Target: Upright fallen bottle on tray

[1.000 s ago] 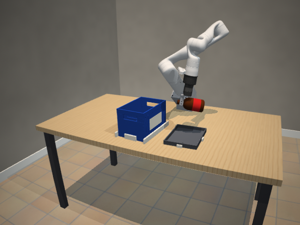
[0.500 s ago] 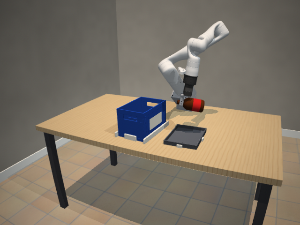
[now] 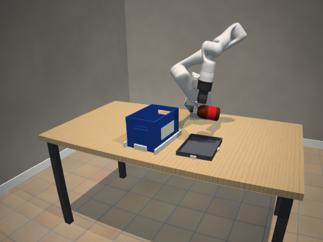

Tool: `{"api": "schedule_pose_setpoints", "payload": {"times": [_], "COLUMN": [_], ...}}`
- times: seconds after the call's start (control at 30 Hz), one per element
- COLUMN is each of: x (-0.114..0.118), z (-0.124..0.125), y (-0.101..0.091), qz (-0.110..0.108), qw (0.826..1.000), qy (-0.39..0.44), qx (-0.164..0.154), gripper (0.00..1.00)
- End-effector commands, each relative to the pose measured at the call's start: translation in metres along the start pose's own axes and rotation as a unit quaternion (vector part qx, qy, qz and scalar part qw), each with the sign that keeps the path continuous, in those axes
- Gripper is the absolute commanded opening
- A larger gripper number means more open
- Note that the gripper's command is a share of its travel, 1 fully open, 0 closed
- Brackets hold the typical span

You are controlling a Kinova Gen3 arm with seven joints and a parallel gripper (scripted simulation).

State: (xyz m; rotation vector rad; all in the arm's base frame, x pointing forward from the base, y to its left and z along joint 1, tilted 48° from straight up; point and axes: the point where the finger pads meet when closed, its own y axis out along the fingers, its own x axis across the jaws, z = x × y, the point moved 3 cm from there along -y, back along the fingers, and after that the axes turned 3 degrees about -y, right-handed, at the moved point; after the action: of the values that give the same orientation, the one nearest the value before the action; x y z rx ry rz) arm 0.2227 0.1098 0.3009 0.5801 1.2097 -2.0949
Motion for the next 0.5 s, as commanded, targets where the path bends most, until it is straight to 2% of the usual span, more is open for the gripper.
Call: {"api": "schedule_pose_setpoints", "payload": {"times": [0.0, 0.47], "x": [0.0014, 0.0013], "z": [0.0004, 0.0002], "y": [-0.0008, -0.0009], "qz": [-0.003, -0.003], "qw": [1.000, 1.000], "qy": [0.001, 0.001], "qx": [0.003, 0.005], "gripper": [0.00, 0.00]}}
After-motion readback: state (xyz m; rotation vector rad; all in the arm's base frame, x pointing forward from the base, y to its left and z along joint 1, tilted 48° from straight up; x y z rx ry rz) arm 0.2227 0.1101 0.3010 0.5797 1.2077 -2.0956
